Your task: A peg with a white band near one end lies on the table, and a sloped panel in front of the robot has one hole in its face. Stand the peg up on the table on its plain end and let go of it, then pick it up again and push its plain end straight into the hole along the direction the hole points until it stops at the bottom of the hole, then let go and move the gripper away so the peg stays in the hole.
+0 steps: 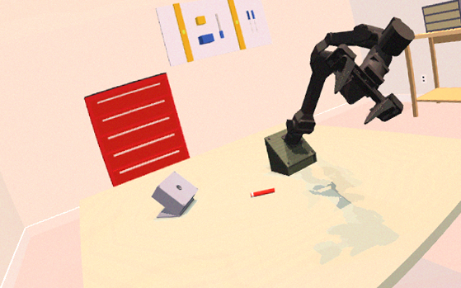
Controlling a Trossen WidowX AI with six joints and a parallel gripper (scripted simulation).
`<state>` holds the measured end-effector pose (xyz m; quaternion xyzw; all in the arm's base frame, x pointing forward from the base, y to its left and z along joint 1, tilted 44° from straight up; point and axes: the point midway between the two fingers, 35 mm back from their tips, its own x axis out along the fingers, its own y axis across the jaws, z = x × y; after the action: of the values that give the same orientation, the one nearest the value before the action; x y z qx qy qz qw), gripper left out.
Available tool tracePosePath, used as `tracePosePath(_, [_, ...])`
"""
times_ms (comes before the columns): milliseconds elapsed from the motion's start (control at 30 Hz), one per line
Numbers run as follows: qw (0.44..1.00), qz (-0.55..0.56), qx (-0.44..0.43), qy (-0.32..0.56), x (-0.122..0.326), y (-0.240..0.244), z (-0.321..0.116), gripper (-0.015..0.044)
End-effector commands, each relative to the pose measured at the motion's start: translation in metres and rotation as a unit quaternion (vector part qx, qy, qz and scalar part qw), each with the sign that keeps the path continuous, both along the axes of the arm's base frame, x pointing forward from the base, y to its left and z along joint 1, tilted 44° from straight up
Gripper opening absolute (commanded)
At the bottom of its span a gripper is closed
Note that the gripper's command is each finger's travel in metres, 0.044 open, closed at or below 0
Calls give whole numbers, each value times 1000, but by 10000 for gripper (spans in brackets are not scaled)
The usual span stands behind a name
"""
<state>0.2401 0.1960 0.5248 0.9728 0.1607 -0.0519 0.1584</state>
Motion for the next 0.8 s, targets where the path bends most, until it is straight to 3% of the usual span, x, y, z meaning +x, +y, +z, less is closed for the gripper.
tracePosePath(0, [1000, 0, -1, 0, 0, 0, 0, 426])
tracePosePath(367, [990, 15, -141, 24, 35, 4, -46, 440])
tracePosePath(767, [941, 79, -323, 64, 74, -1, -116, 440])
